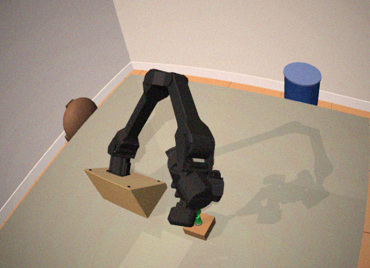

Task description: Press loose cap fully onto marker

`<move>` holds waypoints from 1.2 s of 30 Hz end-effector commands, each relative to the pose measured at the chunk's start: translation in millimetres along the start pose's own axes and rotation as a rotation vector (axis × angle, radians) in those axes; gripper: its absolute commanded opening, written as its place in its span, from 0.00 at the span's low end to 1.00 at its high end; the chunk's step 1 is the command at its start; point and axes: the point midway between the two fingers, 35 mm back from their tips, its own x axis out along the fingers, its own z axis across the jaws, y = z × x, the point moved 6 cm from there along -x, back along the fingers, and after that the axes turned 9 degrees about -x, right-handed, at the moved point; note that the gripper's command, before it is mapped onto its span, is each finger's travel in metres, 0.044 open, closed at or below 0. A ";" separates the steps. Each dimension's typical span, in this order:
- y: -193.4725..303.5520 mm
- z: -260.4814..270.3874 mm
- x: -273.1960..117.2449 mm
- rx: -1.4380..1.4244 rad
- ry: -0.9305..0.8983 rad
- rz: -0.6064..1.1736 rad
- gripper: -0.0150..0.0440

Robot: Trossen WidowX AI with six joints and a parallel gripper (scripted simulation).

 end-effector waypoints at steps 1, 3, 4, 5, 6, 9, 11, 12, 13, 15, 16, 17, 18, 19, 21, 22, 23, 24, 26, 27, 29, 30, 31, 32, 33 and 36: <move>0.7 -0.7 2.6 -0.001 0.000 0.001 0.25; 0.6 -0.9 5.0 -0.001 0.001 0.001 0.25; 0.5 -1.0 6.6 -0.001 0.001 0.001 0.25; 0.4 -1.0 8.2 -0.001 0.001 0.000 0.25; 0.3 -1.1 9.9 -0.001 0.001 0.000 0.25; 0.1 -1.3 14.9 -0.001 0.001 0.000 0.25; 0.0 -1.4 18.2 -0.001 0.001 0.000 0.25; 0.0 -1.4 19.8 -0.001 0.001 0.000 0.25; 0.0 -1.5 21.5 -0.001 0.001 0.000 0.25; -0.1 -1.5 24.8 -0.001 0.001 0.000 0.25; -0.1 -1.5 26.4 -0.001 0.001 0.000 0.25; -0.1 -1.5 28.1 -0.001 0.001 0.000 0.25; -0.1 -1.5 29.7 -0.001 0.001 0.000 0.25; -0.1 -1.5 31.3 -0.001 0.001 0.000 0.25; -0.1 -1.4 34.6 -0.001 0.001 0.000 0.25; 0.0 -1.4 36.3 -0.001 0.000 0.000 0.25; 0.0 -1.4 37.9 -0.001 0.000 0.000 0.25; 0.1 -1.3 39.6 -0.001 0.000 0.000 0.25; 0.2 -1.2 42.8 -0.002 0.000 0.000 0.25; 0.2 -1.1 44.4 -0.002 0.000 0.000 0.25; 0.3 -1.0 47.7 -0.002 0.000 0.000 0.25; 0.4 -0.9 49.3 -0.002 -0.001 0.000 0.25; 0.5 -0.8 50.9 -0.002 -0.001 0.000 0.25; 0.6 -0.7 52.5 -0.002 -0.001 -0.001 0.25; 0.7 -0.6 53.8 -0.002 -0.001 -0.001 0.25; 0.7 -0.5 54.8 -0.002 -0.001 -0.001 0.25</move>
